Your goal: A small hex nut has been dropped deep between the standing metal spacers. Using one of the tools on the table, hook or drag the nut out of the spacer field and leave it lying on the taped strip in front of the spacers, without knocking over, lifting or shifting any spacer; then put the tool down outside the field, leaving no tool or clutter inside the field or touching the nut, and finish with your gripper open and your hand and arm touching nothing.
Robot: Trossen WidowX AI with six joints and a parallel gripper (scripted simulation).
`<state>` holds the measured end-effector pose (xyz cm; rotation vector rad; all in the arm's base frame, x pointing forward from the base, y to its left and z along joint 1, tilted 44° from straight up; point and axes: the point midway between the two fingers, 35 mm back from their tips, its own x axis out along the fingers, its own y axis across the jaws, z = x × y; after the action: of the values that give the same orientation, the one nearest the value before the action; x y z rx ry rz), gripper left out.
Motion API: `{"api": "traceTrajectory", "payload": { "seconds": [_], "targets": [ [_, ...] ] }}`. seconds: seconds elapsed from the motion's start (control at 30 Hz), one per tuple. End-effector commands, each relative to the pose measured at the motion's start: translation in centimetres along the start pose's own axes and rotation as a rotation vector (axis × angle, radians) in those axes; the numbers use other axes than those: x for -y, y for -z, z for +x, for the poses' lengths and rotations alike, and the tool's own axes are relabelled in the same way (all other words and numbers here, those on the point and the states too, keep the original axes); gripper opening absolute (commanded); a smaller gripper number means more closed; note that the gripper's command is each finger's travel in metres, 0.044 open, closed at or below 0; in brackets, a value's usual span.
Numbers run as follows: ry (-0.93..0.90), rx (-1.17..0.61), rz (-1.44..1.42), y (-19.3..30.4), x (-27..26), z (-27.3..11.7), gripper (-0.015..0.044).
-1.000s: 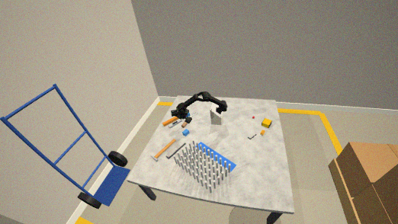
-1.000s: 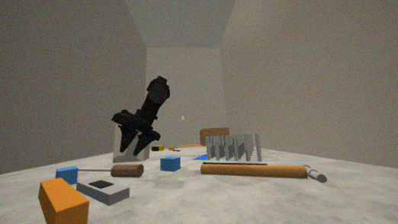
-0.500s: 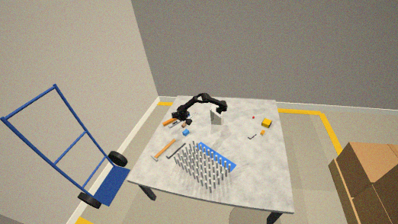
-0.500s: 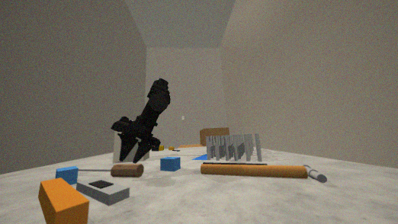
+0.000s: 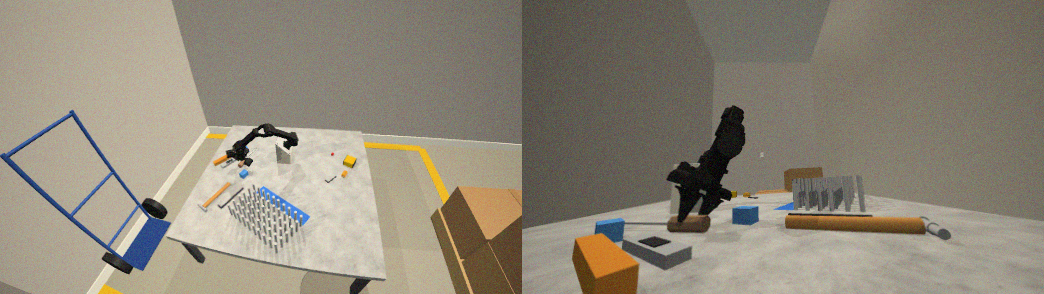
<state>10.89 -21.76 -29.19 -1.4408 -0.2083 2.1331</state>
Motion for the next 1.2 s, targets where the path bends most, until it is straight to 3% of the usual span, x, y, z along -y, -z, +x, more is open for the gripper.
{"api": "traceTrajectory", "payload": {
  "seconds": [0.0, 0.6, 0.63, 0.8, 1.17],
  "targets": [
    [0.012, 0.005, 0.005, -0.1, 0.4, 0.6, 0.0273],
    [0.012, 0.005, 0.005, -0.1, 0.4, 0.6, 0.0153],
    [0.012, 0.005, 0.005, -0.1, 0.4, 0.5, 0.0127],
    [0.009, 0.005, 0.004, -0.4, -1.1, -2.8, 0.0000],
    [0.004, 0.007, 0.003, -2.9, -3.9, -11.7, 0.0000]
  ]
}}
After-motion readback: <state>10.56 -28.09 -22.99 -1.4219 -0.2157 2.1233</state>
